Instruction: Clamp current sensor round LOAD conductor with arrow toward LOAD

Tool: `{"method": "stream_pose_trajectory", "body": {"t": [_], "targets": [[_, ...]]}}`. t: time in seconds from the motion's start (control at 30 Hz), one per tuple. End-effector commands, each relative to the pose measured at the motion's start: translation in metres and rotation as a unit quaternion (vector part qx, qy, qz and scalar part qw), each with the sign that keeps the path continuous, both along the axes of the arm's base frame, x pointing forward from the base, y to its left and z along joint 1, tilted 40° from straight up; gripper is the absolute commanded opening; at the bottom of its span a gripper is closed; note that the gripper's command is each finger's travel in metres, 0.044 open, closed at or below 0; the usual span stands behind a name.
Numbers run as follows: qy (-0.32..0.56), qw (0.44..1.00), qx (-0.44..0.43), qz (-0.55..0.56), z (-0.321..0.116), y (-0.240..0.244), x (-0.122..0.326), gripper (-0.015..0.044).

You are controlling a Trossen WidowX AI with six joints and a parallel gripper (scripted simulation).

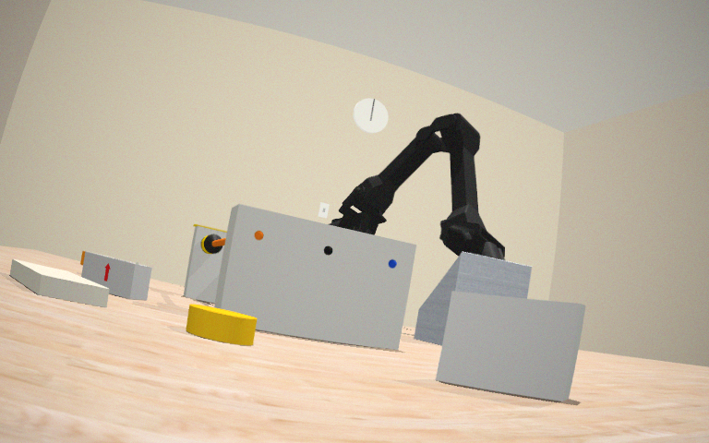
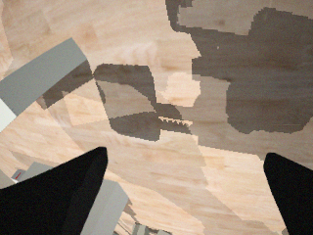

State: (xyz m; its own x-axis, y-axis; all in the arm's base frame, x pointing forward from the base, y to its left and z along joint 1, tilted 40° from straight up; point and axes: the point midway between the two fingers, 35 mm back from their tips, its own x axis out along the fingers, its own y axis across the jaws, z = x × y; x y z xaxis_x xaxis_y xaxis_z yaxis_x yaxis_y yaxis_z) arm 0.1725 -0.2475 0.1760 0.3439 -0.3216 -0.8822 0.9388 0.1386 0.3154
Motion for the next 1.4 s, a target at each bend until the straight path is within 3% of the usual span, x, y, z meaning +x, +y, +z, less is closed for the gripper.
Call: {"method": "stream_pose_trajectory", "body": {"t": [0.0, 0.3, 0.57, 0.77, 1.07, 1.2, 1.37], "targets": [[-0.031, 0.988, -0.102, 0.116, 0.015, 0.018, 0.046, 0.0440], [-0.170, 0.862, -0.328, 0.348, 0.077, 0.118, 0.137, 0.0440], [-0.335, 0.684, -0.466, 0.450, 0.141, 0.238, 0.146, 0.0440], [-0.346, 0.672, -0.471, 0.455, 0.145, 0.247, 0.145, 0.0440], [-0.079, 0.789, -0.379, 0.477, 0.064, 0.248, 0.198, 0.0440], [0.065, 0.790, -0.376, 0.479, 0.032, 0.252, 0.205, 0.0440], [0.228, 0.745, -0.407, 0.477, 0.009, 0.261, 0.208, 0.0440]]}}
